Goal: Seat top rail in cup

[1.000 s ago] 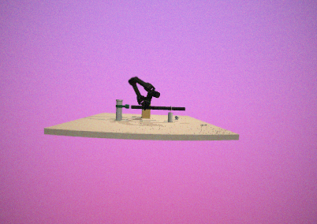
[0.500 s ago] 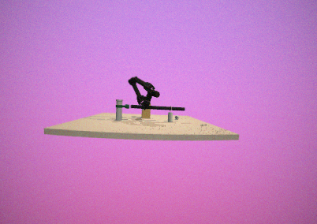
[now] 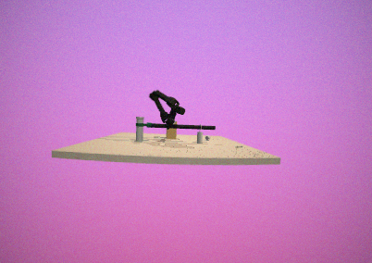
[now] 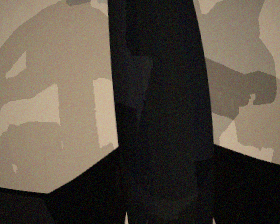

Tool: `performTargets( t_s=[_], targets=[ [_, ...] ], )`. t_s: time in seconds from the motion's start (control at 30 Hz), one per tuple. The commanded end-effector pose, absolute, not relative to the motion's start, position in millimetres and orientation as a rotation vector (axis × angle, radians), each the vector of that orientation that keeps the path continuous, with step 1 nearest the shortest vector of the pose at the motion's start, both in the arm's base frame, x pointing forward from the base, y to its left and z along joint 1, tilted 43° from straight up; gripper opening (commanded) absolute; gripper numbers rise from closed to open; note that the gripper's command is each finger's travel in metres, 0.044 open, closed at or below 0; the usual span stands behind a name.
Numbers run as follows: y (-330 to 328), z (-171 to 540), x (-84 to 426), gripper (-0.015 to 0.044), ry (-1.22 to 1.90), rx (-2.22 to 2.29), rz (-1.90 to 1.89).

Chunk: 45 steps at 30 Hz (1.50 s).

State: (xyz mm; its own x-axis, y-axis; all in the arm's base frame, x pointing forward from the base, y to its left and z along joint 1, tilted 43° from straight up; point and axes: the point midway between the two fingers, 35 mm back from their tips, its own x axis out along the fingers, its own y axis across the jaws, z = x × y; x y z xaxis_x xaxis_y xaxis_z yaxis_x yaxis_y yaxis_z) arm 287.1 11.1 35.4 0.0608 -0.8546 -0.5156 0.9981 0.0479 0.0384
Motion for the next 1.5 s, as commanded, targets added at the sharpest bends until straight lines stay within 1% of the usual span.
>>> performTargets(
  t_s=[0.0, 1.47],
  targets=[
    [8.8, 41.5, 287.9, 0.0000, 0.389, 0.437, -1.464],
    [11.1, 35.6, 287.1, 0.0000, 0.403, 0.445, -1.470]
  ],
)
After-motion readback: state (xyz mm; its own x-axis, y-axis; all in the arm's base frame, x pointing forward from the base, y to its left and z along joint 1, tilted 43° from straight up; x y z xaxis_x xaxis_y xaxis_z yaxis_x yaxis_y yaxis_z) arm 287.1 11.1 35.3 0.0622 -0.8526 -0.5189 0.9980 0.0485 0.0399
